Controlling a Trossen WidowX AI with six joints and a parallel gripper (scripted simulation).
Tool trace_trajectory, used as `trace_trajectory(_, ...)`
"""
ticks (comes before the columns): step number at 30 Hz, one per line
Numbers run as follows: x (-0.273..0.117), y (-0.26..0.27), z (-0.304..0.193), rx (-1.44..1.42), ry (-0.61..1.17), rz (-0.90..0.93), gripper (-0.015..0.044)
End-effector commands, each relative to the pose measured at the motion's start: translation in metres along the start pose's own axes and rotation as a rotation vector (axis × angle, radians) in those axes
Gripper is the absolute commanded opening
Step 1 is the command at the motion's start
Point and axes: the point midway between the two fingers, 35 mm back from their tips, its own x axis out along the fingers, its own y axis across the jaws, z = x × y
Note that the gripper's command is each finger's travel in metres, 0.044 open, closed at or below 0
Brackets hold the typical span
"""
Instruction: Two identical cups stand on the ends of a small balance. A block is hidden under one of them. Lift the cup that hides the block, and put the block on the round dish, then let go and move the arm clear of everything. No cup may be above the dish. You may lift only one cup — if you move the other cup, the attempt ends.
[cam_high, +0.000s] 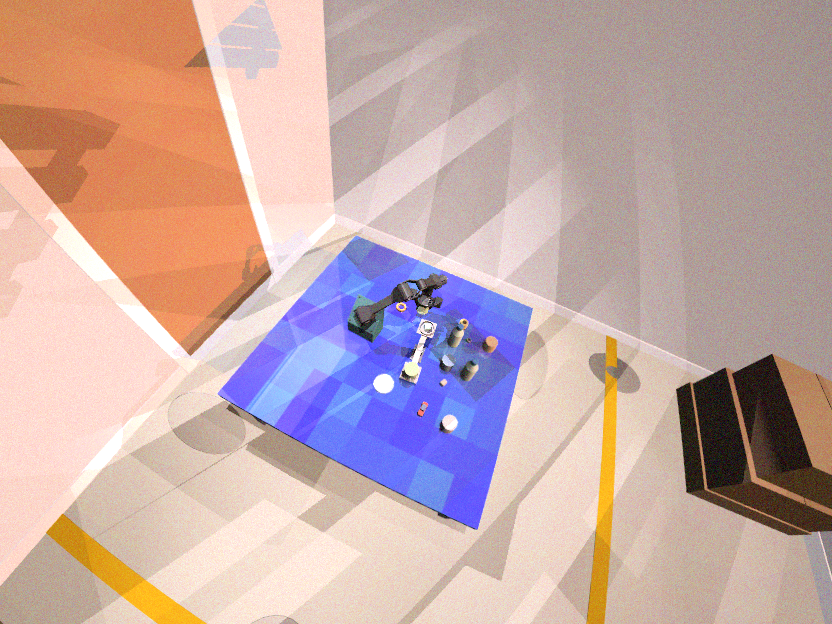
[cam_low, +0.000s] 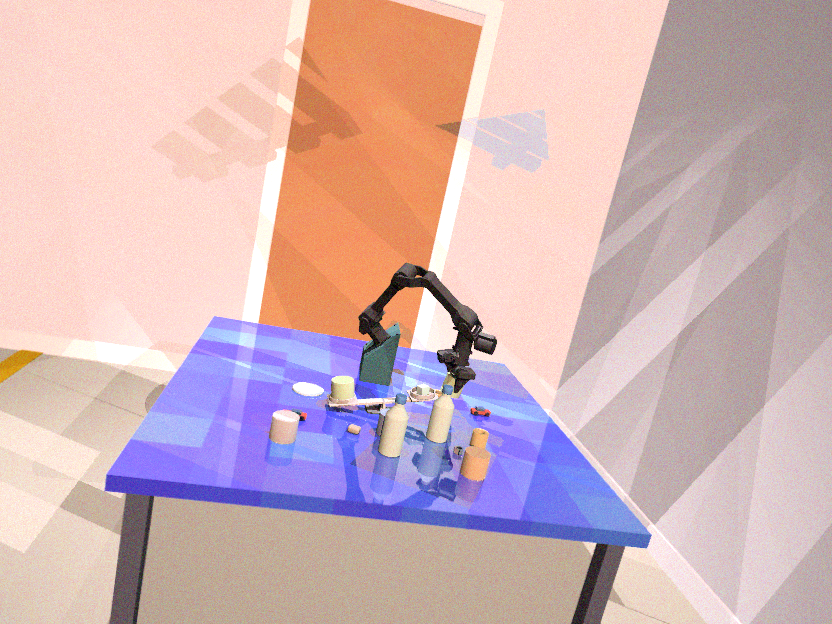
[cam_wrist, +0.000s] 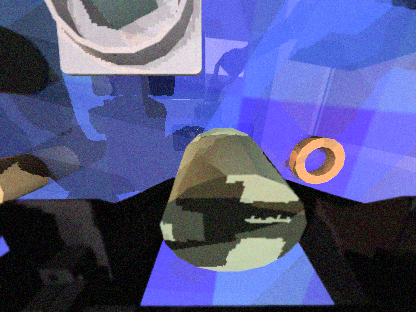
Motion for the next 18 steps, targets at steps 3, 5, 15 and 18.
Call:
trace_trajectory(3, 0.01, -0.002, -0.005, 0.011, 0.007, 0.002, 0.0)
trace_trajectory(5, 0.02, -0.002, -0.005, 0.011, 0.006, 0.002, 0.0)
trace_trajectory(15, 0.045, -0.002, -0.004, 0.011, 0.005, 0.003, 0.0)
trace_trajectory(18, 0.048, -0.002, -0.004, 0.011, 0.005, 0.003, 0.0)
